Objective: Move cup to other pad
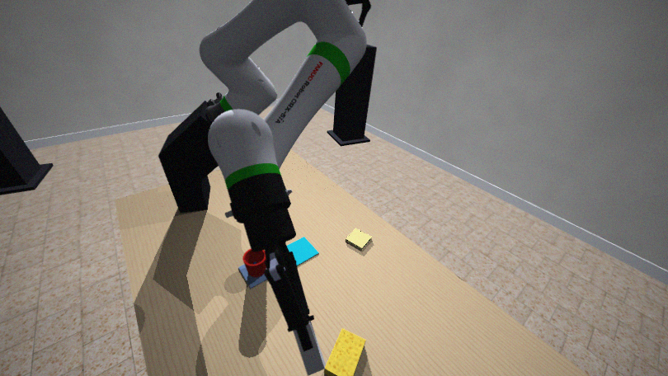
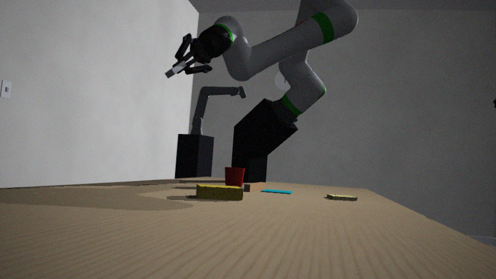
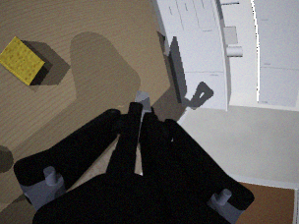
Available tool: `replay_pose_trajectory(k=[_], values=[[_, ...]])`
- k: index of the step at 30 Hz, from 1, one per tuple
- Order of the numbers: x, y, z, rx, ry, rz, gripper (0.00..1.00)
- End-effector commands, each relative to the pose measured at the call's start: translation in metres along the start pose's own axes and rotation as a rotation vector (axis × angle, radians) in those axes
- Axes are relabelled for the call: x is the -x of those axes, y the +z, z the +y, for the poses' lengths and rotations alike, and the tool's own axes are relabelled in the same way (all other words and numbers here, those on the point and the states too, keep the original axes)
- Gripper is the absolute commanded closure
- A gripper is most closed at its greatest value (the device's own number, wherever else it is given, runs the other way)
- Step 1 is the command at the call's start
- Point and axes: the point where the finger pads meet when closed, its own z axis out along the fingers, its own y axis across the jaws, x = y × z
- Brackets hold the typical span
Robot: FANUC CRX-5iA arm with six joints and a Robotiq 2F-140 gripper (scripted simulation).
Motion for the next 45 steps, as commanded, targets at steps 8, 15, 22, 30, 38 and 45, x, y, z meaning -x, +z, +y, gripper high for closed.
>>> replay_pose_trajectory(k=[8, 15, 22, 30, 38, 45], values=[[0.050, -0.036, -0.097, -0.259, -0.181, -0.094, 1.00], [0.085, -0.074, -0.173, -0.453, -0.285, -0.137, 1.00], [0.107, -0.106, -0.227, -0.568, -0.336, -0.151, 1.00], [0.138, -0.172, -0.317, -0.789, -0.416, -0.155, 1.00], [0.150, -0.212, -0.363, -0.900, -0.449, -0.146, 1.00], [0.152, -0.221, -0.373, -0.926, -0.456, -0.143, 1.00]])
